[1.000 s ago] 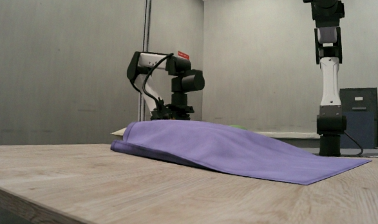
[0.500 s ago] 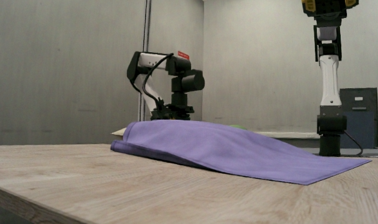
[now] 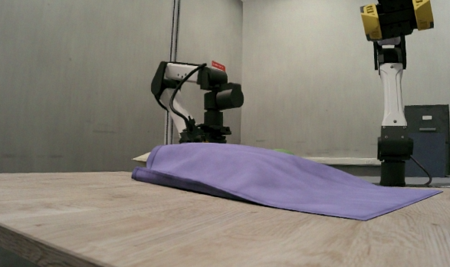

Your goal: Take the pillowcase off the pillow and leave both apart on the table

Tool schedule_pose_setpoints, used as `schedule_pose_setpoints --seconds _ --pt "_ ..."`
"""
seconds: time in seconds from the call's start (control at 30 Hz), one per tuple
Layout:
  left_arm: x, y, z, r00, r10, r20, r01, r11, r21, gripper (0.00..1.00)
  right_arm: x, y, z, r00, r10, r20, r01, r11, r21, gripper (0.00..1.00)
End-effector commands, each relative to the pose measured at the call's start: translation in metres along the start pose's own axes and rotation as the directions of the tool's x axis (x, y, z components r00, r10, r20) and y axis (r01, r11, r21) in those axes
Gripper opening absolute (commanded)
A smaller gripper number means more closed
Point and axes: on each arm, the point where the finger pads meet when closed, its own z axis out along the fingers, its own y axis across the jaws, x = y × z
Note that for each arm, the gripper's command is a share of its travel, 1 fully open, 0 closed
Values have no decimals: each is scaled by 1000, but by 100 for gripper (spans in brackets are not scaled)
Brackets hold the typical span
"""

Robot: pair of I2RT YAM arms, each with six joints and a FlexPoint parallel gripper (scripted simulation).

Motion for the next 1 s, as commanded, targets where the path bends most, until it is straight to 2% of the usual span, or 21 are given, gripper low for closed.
schedule_pose_setpoints --seconds 0.0,0.13,0.23,0.37,0.57,0.67,0.7,0.83,0.97 --pt "17 -4 4 997 34 -74 -32 999 32 60 -1 13 -7 1000 7 3 -7 999 -53 0" --pt "24 -5 3 994 45 -96 -41 998 42 60 -1 13 -7 1000 7 3 -7 999 -53 0" --pt "50 -6 8 983 50 -176 -41 998 55 60 -1 13 -7 1000 7 3 -7 999 -53 0" --pt "61 -7 8 971 70 -231 -54 996 74 60 -1 13 -7 1000 7 3 -7 999 -53 0" --pt "94 -11 5 936 98 -339 -63 992 112 60 -1 13 -7 1000 7 3 -7 999 -53 0" --pt "96 -11 4 931 102 -350 -65 991 117 60 -1 13 -7 1000 7 3 -7 999 -53 0" --pt "88 -12 -1 936 112 -332 -75 990 121 60 -1 13 -7 1000 7 3 -7 999 -53 0" --pt "120 -13 -1 894 123 -431 -65 987 147 60 -1 13 -7 1000 7 3 -7 999 -53 0" --pt "128 -13 -7 870 144 -472 -71 983 169 60 -1 13 -7 1000 7 3 -7 999 -53 0"
